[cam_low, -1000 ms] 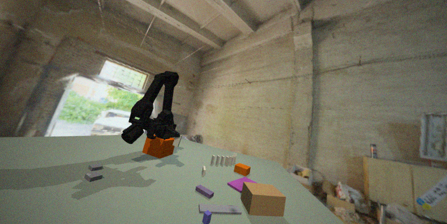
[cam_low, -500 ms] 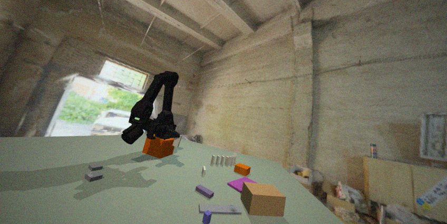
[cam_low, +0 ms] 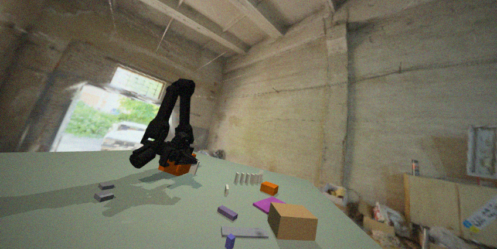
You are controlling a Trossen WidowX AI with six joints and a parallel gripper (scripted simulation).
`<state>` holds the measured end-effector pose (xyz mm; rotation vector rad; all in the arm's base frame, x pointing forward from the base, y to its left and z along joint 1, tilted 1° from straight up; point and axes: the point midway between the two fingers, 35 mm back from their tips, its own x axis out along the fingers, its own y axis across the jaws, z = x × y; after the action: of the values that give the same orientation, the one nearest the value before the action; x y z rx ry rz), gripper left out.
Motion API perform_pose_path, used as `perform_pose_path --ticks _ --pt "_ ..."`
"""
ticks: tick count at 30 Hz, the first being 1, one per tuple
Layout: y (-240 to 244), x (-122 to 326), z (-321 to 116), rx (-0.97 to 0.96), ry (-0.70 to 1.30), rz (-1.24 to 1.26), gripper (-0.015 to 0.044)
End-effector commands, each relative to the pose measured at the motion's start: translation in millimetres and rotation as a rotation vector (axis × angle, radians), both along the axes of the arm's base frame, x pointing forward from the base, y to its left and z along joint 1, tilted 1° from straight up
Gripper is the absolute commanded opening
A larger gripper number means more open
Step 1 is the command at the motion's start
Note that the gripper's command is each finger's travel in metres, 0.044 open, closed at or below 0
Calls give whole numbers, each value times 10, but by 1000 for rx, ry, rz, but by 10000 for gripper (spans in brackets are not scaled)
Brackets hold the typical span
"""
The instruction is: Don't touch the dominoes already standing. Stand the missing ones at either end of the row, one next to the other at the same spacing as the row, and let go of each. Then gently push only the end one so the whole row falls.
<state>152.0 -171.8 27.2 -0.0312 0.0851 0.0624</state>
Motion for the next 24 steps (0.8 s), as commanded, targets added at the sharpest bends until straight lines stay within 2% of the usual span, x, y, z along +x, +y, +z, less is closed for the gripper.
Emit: perform_pose_path --ticks 1,24 --pt "18 13 -93 16 -4 -2 29" --pt "41 78 -581 19 -6 1 29"
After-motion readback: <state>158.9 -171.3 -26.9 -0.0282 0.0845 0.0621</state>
